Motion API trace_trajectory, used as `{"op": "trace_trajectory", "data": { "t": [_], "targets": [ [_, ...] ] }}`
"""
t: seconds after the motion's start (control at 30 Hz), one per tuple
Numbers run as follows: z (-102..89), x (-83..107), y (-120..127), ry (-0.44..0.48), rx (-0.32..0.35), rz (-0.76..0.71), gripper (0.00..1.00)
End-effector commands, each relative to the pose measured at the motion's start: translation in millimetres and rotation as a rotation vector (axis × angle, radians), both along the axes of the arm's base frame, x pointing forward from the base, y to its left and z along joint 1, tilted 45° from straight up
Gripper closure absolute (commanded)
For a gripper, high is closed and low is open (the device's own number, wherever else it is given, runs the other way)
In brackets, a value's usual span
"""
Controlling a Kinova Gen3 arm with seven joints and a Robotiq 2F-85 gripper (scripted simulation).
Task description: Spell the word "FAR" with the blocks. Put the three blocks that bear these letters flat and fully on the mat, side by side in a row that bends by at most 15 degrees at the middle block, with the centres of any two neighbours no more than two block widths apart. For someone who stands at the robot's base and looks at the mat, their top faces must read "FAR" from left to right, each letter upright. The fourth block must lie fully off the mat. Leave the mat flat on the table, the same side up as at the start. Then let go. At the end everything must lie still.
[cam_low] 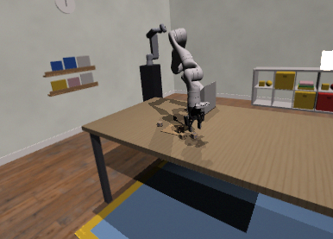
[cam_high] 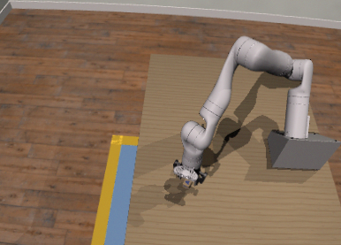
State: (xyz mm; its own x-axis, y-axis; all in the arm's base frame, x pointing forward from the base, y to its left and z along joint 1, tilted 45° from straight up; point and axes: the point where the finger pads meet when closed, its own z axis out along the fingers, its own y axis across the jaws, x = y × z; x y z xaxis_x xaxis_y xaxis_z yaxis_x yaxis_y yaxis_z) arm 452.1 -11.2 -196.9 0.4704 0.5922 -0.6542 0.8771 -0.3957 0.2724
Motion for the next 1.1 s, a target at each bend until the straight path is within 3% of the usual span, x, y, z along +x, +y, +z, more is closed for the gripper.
{"op": "trace_trajectory", "data": {
  "t": [0.0,1.07],
  "targets": [
    [-1.6,0.4,-4.8,-0.006,-0.003,-0.006,0.33],
    [-4.4,0.1,-7.2,-0.006,-0.003,-0.005,0.33]
  ]
}}
